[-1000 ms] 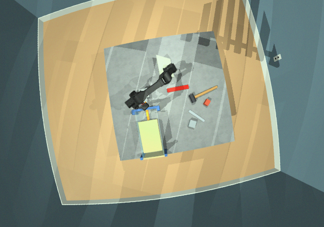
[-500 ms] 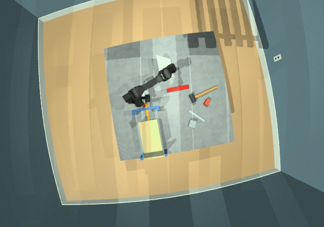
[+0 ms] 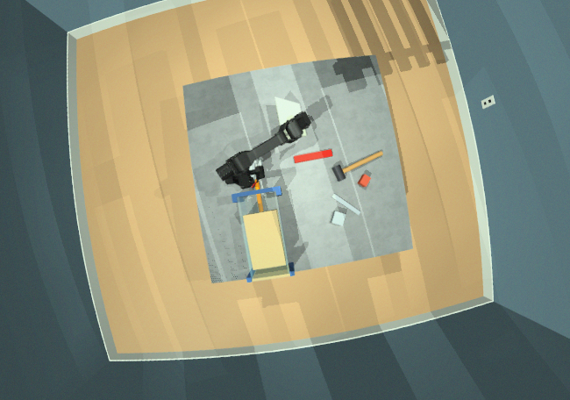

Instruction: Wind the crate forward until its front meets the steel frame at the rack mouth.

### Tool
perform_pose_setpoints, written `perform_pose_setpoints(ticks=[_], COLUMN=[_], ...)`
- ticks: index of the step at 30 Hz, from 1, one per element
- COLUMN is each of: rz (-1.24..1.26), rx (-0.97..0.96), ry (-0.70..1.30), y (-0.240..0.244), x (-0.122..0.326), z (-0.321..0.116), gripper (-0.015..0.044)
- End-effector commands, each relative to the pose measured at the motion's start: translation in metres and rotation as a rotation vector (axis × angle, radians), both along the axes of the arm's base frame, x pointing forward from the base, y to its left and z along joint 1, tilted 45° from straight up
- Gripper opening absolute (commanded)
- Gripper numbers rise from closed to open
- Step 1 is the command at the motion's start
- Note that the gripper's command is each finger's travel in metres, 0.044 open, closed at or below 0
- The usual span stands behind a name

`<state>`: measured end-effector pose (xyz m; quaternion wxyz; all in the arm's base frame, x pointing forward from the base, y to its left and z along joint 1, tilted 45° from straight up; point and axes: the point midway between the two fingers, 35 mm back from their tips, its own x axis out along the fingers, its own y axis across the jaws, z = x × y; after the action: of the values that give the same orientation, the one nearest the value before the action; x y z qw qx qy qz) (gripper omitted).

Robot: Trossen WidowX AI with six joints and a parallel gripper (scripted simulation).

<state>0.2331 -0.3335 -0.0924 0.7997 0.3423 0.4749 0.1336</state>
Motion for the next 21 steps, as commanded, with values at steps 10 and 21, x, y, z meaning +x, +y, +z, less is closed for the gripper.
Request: perform_pose_setpoints(ticks=[10,21], rz=[0.000,0.000], rx=[0.008,0.008], ry=[-0.003,-0.003], y=[0.015,0.027], x=[0.003,0.005], z=[-0.016,-0.029], gripper=[0.0440,0.0440])
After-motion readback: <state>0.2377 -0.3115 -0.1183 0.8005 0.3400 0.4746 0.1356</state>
